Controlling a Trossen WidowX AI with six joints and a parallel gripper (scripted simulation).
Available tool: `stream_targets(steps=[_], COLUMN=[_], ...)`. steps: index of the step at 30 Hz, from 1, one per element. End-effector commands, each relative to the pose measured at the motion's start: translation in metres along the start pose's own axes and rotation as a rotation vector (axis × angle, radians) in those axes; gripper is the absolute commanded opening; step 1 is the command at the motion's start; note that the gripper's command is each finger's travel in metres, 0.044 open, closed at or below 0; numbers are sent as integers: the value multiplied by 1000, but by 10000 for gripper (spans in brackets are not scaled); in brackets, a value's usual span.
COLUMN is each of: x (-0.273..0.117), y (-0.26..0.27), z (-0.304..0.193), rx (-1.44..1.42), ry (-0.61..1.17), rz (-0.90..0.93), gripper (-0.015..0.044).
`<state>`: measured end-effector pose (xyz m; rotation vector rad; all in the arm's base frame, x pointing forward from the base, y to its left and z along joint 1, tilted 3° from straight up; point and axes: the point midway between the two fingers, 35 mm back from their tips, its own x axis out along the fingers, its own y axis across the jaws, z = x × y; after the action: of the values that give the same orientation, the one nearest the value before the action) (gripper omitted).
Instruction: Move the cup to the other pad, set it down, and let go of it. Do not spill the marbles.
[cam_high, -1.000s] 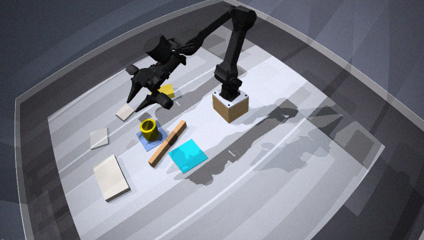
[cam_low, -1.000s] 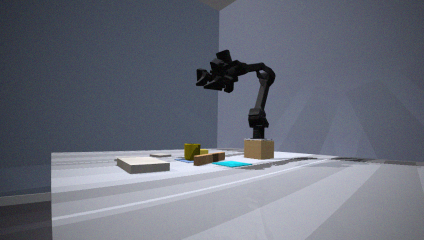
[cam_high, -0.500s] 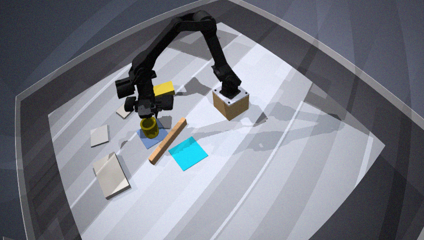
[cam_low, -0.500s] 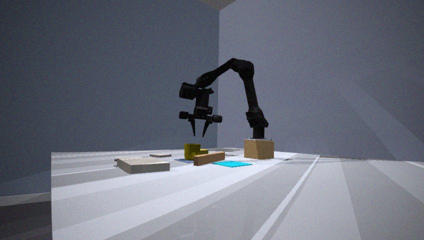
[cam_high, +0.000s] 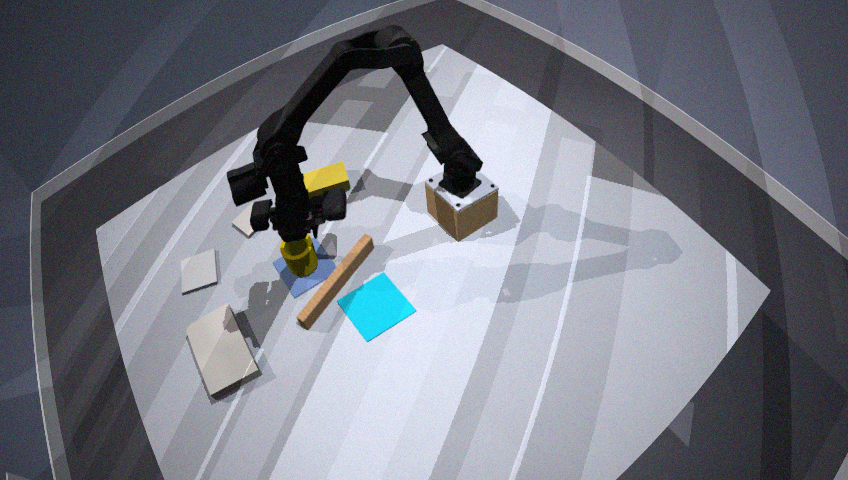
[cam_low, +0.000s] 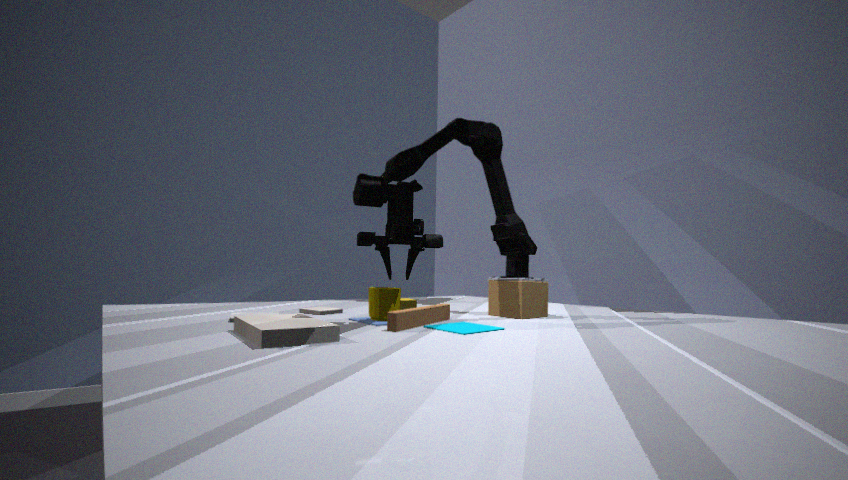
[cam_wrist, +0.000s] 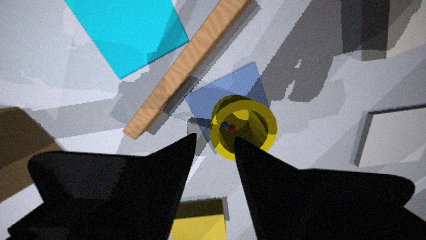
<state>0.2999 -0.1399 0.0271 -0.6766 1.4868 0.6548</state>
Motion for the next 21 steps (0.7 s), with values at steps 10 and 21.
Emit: stream_targets(steps=[10,21], x=[22,40], y=[-1,0], z=[-1,-1], rx=[-6,-6], ry=[5,5], rz=[1,1], gripper=[167,167])
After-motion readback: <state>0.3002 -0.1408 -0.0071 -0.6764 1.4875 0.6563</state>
